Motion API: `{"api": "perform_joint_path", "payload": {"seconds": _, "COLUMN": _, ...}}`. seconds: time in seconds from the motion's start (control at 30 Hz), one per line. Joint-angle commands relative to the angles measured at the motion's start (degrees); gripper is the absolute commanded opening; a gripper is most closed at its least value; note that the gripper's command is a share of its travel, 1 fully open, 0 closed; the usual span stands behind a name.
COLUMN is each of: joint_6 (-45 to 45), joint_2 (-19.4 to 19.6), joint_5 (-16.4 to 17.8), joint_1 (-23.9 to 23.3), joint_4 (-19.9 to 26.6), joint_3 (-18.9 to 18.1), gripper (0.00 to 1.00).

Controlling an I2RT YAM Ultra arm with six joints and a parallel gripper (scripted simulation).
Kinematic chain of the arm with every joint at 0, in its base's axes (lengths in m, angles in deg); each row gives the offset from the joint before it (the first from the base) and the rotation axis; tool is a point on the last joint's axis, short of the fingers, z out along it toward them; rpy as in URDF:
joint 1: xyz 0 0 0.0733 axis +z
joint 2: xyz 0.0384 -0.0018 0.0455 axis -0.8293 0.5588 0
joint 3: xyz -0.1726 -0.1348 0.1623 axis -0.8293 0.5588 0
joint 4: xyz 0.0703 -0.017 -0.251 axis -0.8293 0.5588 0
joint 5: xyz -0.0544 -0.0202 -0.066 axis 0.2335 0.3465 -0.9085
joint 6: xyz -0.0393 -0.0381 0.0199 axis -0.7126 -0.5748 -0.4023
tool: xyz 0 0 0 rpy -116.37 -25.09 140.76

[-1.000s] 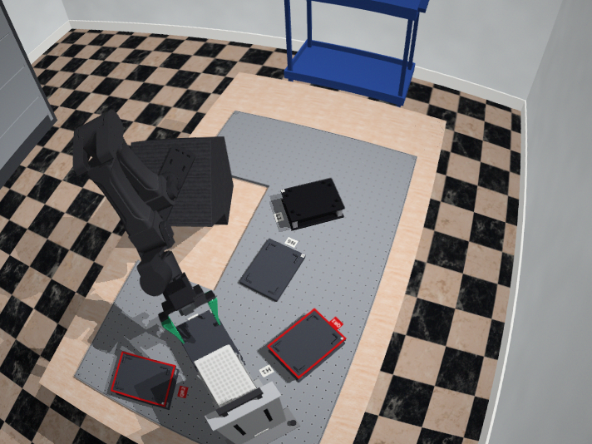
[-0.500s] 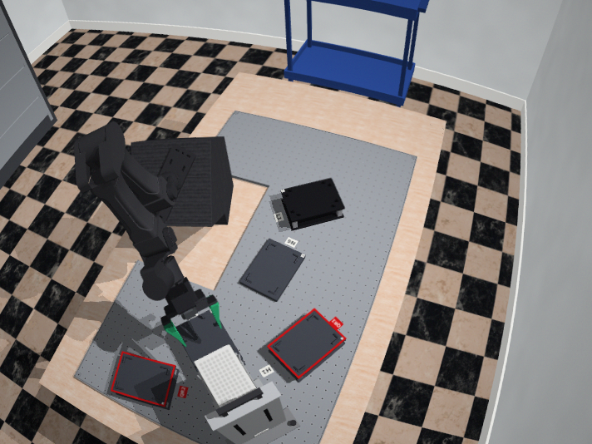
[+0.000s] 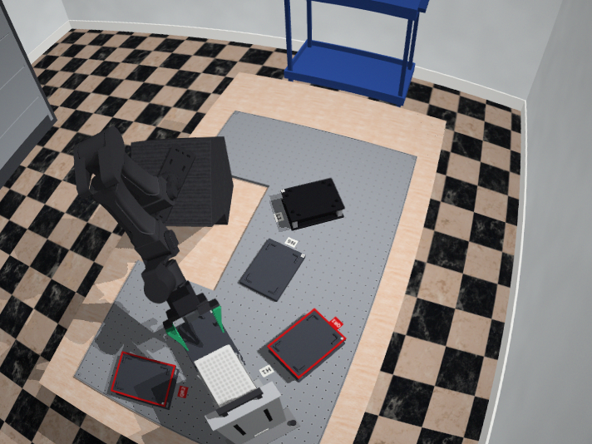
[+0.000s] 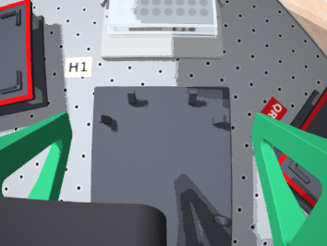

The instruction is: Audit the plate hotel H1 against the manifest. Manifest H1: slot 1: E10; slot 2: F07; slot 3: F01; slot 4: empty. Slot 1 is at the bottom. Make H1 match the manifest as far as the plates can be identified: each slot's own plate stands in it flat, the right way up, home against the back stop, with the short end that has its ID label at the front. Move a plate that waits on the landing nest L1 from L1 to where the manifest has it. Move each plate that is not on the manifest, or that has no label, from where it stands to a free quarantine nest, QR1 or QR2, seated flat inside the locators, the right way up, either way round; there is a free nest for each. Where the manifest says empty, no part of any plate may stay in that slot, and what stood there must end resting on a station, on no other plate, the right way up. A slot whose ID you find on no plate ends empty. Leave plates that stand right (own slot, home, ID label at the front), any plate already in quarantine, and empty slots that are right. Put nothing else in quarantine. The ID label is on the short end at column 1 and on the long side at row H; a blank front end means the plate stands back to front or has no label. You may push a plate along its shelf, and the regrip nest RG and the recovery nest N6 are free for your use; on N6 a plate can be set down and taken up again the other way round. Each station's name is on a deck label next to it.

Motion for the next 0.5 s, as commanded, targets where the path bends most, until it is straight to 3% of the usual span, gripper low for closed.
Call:
{"api": "perform_joint_path", "payload": {"seconds": 0.0, "joint_6": 0.0, "joint_2": 1.5, "joint_5": -0.6, "joint_1": 1.2, "joint_4": -1.0, "joint_3": -2.6, "gripper": 1.0}}
{"api": "perform_joint_path", "payload": {"seconds": 0.4, "joint_6": 0.2, "joint_2": 4.2, "joint_5": -2.1, "joint_1": 2.7, "joint_4": 1.3, "joint_3": -6.3, "gripper": 1.0}}
{"api": "perform_joint_path", "payload": {"seconds": 0.47, "joint_6": 0.1, "joint_2": 3.4, "joint_5": -1.8, "joint_1": 2.2, "joint_4": 0.6, "joint_3": -5.2, "gripper": 1.0}}
